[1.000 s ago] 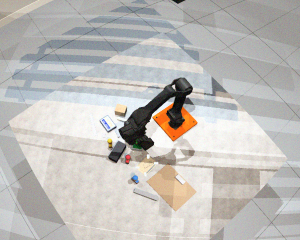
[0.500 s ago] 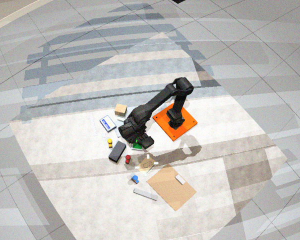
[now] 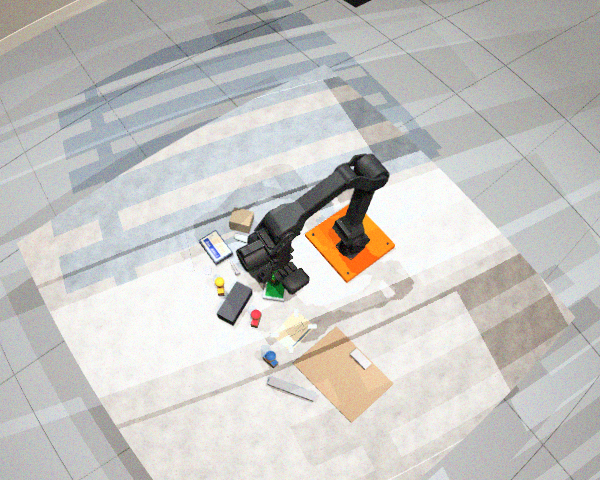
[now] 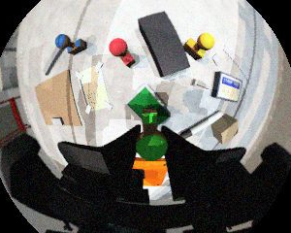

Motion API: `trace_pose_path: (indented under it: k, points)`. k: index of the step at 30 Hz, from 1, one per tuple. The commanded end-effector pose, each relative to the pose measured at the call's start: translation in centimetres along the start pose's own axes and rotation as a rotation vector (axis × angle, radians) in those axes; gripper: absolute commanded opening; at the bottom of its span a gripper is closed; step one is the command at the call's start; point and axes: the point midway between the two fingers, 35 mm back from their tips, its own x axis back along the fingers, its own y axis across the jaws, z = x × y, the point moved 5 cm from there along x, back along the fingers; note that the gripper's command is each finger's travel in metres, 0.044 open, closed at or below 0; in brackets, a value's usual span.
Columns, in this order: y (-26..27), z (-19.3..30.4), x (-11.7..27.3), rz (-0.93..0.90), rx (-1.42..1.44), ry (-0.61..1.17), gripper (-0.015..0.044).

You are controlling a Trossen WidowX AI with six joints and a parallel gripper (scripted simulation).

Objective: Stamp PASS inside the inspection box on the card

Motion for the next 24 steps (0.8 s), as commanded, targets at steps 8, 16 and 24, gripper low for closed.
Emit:
trace_pose_path:
  k: [8,16,24]
  points:
    - [2.6,-1.4,0.7,0.001,-0.062,-0.002,0.0]
    - [6.3,-2.7,0.8,-0.003,-0.136,-0.001,0.0]
    - [10.3,-3.5,0.9,-0.006,-0.21,0.001,0.0]
